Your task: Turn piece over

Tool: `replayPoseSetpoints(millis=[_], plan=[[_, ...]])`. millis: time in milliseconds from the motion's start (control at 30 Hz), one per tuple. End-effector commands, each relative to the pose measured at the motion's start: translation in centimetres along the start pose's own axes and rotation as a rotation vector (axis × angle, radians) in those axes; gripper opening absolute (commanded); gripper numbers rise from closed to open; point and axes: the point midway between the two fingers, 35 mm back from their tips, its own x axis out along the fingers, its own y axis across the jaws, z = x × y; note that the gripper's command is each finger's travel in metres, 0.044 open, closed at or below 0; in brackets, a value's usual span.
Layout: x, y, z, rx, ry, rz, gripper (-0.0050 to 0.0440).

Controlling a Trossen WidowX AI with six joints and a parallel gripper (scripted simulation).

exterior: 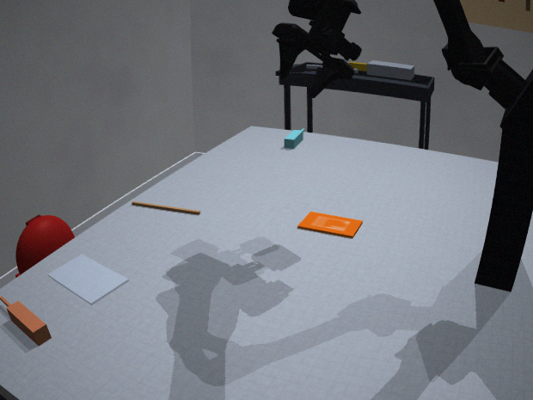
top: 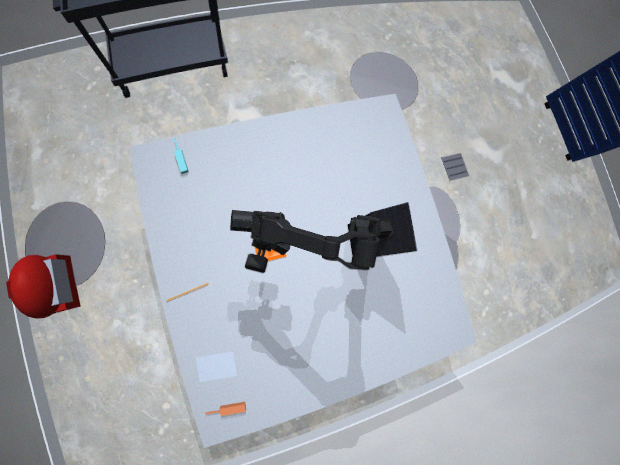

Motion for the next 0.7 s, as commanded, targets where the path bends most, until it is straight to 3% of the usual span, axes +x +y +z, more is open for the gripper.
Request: replayPoseSetpoints(millis=[0,533,567,667], plan=[[0.0,0.0,0.0,0.0,0.0,0.0,0.04],[0.0,0.0,0.0,0.0,0.0,0.0,0.04],[0.21,0.23,-0.18,0.049,-0.006,0.011,0.044],[0.88,0.92,-0.68,0.195,-0.021,0.044,0.044]])
